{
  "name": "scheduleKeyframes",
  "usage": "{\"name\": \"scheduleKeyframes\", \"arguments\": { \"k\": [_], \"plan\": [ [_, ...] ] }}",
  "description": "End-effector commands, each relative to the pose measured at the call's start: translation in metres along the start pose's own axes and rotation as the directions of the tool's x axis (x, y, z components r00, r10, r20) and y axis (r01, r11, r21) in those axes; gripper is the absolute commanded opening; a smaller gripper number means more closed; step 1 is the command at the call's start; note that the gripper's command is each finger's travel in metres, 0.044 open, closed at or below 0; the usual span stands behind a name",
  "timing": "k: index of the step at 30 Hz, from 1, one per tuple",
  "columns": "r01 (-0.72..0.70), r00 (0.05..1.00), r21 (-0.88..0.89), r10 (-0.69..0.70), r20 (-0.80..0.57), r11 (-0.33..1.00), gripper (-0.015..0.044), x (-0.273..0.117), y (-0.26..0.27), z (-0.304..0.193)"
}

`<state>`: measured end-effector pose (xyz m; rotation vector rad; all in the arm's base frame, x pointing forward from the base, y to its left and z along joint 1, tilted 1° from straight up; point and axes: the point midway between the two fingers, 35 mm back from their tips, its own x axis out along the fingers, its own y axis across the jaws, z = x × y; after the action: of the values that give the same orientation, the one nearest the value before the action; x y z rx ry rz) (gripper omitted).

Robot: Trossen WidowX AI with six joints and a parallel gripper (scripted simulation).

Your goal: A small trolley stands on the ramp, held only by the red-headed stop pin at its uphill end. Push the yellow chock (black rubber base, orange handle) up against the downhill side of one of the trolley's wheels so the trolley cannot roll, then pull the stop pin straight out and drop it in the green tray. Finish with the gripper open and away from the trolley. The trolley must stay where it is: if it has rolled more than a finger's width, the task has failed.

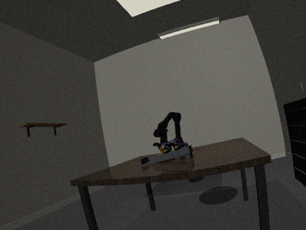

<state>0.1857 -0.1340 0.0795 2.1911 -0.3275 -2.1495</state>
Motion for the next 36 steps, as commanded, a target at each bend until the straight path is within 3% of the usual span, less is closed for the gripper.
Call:
{"name": "scheduleKeyframes", "arguments": {
  "k": [1,36],
  "plan": [
    [-0.005,1.0,0.002,0.005,-0.003,1.0,0.019,0.001,-0.003,0.0],
    [-0.003,1.0,0.002,0.003,-0.003,1.0,0.019,0.011,-0.027,0.0]
  ]
}}
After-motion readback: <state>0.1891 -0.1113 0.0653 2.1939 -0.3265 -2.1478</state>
